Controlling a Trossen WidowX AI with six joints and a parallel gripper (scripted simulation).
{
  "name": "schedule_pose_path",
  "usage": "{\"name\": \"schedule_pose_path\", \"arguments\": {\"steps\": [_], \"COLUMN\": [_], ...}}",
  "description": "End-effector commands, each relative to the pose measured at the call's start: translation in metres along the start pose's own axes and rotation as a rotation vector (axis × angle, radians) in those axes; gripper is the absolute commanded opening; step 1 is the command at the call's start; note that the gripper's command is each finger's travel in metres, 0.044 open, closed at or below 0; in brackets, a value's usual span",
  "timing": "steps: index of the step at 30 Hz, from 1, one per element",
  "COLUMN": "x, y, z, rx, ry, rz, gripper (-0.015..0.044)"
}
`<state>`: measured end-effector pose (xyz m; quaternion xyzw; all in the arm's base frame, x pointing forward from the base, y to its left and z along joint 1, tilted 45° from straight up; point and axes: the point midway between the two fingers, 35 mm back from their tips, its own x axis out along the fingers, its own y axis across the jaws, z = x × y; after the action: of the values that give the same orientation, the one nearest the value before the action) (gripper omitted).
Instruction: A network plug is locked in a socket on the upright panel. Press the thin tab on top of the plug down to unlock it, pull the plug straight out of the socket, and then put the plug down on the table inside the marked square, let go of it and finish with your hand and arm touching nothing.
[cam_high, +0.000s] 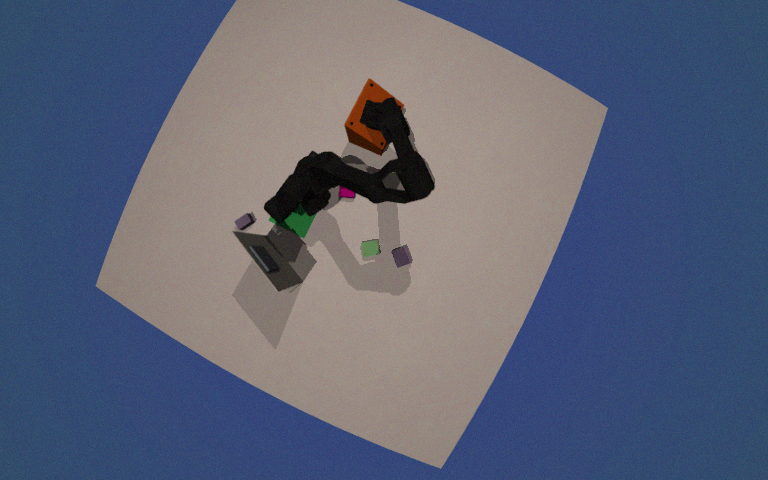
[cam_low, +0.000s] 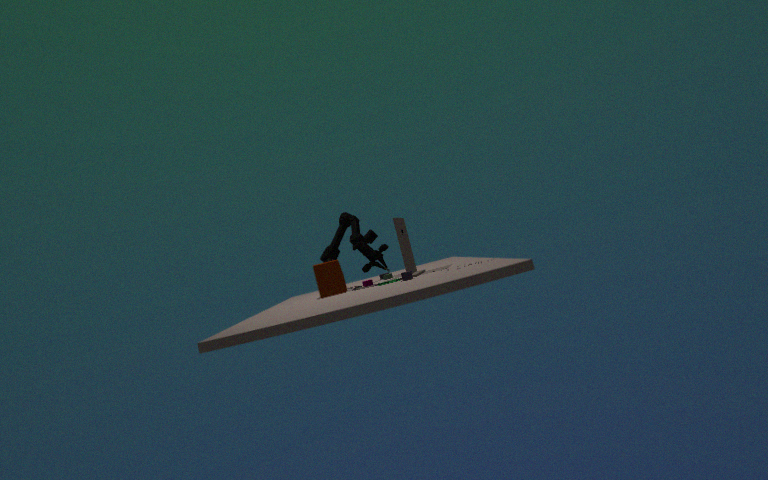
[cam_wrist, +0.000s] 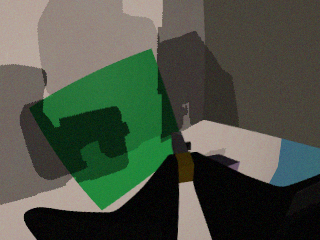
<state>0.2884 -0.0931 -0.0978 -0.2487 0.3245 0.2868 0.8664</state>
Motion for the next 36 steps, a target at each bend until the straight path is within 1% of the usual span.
{"name": "schedule_pose_path", "arguments": {"steps": [1, 36], "x": [0.004, 0.038], "y": [0.003, 0.028], "z": [0.0, 0.0], "rx": [0.004, 0.006], "ry": [-0.001, -0.003], "rz": [0.001, 0.002], "gripper": [0.0, 0.0]}}
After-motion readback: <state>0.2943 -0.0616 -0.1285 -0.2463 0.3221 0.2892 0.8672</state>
